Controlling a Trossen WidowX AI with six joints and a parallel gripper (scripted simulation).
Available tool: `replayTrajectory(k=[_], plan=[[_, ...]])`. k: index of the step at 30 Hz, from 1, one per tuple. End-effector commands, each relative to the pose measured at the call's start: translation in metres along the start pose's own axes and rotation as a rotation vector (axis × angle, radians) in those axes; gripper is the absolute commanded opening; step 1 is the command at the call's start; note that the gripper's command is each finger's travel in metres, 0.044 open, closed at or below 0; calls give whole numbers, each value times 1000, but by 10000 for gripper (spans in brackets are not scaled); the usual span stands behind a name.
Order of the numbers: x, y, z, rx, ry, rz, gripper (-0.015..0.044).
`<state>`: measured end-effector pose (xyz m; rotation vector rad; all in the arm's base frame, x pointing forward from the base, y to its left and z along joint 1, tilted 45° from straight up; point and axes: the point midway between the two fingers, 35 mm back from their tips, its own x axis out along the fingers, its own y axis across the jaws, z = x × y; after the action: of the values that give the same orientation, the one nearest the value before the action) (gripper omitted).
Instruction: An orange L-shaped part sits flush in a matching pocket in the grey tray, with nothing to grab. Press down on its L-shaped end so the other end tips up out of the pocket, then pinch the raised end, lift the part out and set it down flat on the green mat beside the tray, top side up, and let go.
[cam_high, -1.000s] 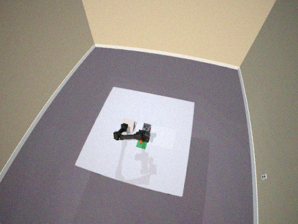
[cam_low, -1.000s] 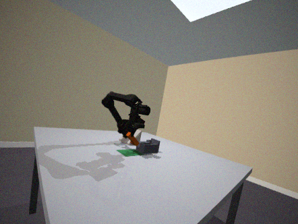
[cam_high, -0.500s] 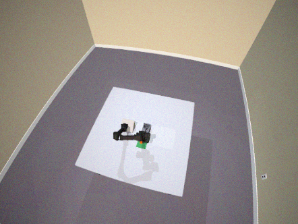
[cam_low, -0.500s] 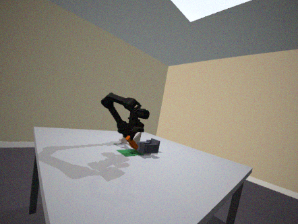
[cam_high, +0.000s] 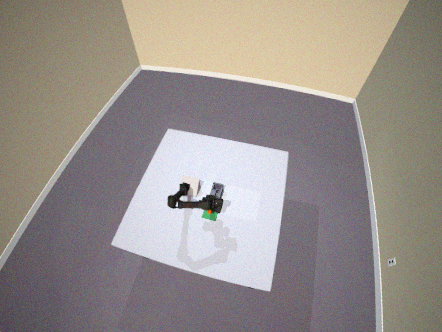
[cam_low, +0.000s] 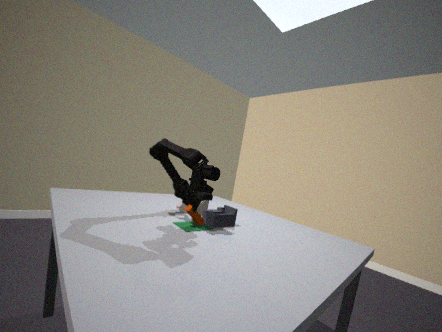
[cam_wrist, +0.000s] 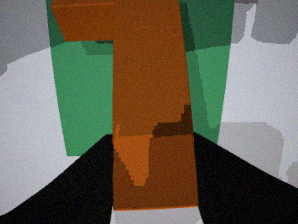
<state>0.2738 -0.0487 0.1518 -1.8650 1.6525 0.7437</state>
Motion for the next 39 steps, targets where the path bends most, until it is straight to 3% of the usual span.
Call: replayTrajectory(k=[1,3,18,39], plan=[[1,0,0,-6,4,0,0],[0,0,0,-1,0,1,0],[0,0,0,-1,0,1,394],[0,0,0,-1,0,1,400]])
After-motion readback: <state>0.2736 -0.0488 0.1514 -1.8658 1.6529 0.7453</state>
